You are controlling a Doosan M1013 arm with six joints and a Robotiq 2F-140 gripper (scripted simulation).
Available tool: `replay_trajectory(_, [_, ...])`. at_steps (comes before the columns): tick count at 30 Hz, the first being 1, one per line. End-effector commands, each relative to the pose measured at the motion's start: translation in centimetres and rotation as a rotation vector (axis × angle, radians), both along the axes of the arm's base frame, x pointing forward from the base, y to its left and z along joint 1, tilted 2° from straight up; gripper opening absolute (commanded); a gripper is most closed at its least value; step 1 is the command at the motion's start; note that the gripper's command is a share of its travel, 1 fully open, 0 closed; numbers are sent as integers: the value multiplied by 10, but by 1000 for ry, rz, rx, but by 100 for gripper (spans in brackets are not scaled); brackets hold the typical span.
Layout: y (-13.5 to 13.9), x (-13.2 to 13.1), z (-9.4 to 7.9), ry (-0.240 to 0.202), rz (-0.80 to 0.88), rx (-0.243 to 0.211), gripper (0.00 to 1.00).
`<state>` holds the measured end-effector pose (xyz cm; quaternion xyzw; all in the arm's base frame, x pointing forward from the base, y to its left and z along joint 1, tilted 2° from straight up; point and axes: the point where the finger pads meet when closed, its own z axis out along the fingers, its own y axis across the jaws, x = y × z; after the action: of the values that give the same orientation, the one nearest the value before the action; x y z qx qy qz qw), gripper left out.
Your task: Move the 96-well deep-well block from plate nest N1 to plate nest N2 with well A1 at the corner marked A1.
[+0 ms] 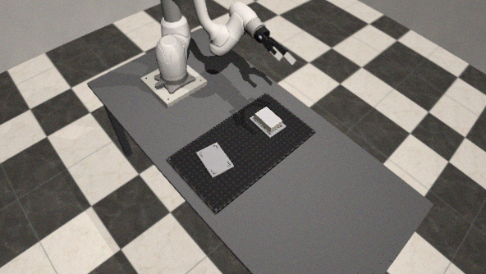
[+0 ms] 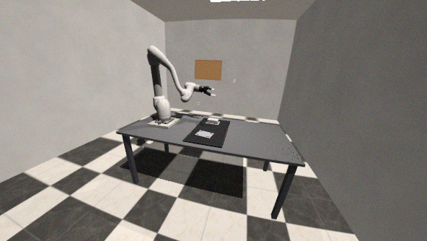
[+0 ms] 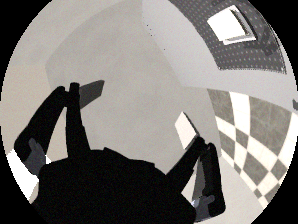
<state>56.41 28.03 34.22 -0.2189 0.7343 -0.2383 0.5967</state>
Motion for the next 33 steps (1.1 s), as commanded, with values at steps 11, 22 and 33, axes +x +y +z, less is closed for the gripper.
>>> replay_trajectory(11, [0, 0, 0, 0, 0, 0, 100])
replay_trajectory(22, [-20, 8, -13, 35, -98, 126, 100])
replay_trajectory(33, [-58, 19, -43, 85, -303, 377, 100])
